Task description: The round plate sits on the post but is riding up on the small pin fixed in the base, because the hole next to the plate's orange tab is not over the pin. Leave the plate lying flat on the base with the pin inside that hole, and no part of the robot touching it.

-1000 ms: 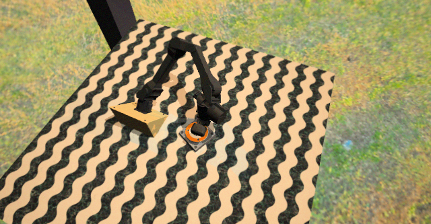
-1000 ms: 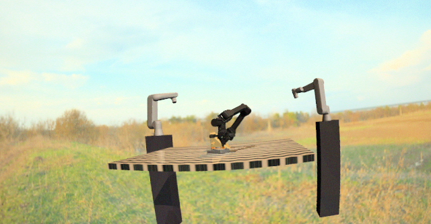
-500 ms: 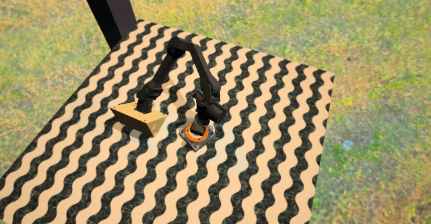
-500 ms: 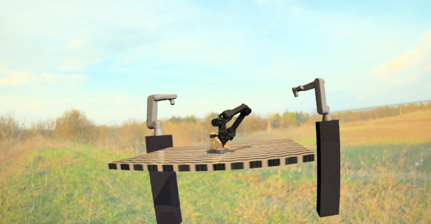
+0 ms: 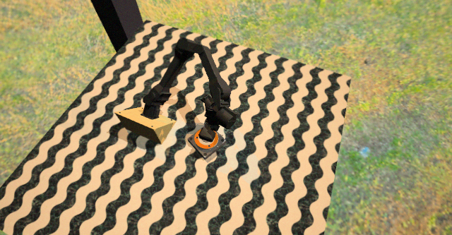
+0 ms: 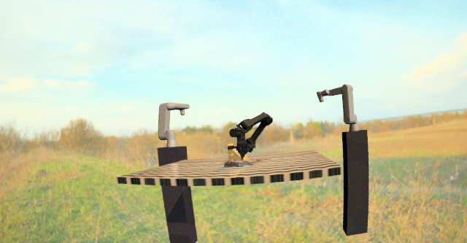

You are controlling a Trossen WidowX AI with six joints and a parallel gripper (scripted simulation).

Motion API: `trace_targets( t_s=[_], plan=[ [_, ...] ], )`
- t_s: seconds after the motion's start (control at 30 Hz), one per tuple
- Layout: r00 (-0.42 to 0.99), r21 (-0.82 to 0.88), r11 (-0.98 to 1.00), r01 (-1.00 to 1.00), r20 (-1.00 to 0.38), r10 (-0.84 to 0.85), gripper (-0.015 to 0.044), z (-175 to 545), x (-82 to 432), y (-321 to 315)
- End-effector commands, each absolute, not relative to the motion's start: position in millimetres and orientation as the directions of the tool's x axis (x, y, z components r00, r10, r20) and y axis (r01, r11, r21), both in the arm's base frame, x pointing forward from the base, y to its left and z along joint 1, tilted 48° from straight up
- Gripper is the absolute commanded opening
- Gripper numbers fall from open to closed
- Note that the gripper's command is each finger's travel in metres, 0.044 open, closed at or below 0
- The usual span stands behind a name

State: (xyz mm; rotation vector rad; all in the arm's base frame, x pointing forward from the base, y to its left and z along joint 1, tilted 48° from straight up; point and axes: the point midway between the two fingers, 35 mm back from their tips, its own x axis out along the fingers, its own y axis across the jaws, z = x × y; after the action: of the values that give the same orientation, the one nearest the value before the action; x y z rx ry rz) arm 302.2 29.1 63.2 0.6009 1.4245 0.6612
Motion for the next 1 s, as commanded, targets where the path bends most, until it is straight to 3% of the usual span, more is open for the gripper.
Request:
trace_targets(
  t_s=[0.0, 0.97],
  plan=[
    [0.011, 0.734, 0.678, -0.047, -0.678, 0.735, 0.0, 61.9, 296.5, 35.1],
    [0.011, 0.734, 0.678, -0.047, -0.678, 0.735, 0.0, 62.5, 292.2, 35.8]
  ],
)
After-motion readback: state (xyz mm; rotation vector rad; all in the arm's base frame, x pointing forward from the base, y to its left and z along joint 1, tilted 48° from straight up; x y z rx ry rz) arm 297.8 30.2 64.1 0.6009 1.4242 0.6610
